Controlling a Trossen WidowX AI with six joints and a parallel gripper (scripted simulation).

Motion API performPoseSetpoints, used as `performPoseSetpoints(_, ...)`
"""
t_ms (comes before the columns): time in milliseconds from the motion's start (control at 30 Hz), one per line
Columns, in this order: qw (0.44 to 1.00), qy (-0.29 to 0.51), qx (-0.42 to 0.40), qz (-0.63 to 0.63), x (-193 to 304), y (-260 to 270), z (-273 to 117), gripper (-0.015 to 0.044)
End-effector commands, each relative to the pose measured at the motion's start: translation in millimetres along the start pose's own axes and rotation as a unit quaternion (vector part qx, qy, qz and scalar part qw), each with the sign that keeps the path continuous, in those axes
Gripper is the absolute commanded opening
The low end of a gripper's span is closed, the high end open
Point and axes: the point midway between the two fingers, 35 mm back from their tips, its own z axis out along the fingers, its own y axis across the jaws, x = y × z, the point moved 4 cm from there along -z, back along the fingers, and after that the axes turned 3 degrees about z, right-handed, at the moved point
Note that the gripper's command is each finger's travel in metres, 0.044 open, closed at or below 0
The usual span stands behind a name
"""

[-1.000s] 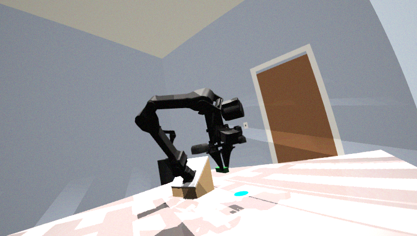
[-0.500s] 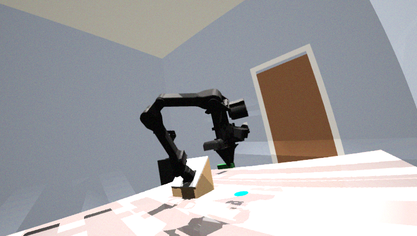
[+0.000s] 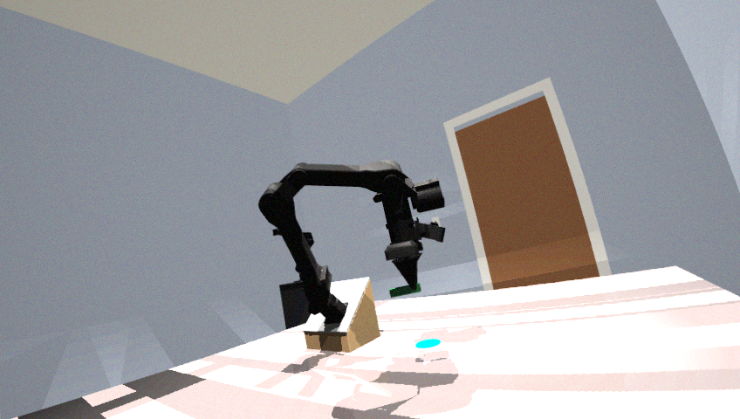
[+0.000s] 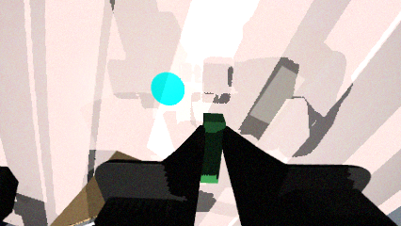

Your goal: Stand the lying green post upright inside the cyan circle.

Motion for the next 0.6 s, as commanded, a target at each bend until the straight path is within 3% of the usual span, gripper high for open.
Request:
performPoseSetpoints(0,0.998,0.001,0.000,-0.067,-0.6,14.4,-0.5,0.0022)
performPoseSetpoints(567,0.949,0.009,0.008,-0.314,3.6,63.2,-1.4,0.0022)
